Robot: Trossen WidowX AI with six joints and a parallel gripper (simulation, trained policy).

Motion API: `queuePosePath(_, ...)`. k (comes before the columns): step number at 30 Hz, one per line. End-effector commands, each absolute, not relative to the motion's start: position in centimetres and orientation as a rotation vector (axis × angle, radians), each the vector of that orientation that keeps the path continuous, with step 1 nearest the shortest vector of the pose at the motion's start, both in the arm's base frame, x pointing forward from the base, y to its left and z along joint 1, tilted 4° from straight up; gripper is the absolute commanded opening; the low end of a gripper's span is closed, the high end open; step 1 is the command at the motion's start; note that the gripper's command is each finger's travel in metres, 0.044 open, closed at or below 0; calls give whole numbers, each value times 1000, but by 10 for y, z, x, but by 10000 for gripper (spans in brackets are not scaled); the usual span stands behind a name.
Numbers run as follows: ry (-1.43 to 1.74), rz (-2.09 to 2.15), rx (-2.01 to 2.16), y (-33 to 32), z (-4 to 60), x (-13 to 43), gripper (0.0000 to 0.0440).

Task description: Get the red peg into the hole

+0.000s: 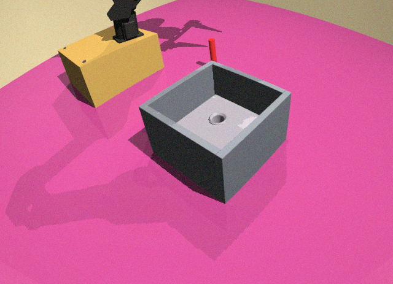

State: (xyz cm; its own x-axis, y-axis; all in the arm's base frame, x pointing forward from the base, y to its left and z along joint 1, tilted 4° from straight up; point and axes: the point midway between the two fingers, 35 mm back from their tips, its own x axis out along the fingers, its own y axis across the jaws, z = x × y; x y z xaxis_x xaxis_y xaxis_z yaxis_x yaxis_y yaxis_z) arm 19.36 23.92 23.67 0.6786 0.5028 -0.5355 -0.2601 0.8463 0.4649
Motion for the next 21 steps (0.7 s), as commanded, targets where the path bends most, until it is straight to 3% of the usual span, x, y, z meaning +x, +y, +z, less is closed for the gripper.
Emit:
queuePosePath(1,794,369,371,231,212,196,440)
queuePosePath(21,1261,-195,410,166,91,174,440)
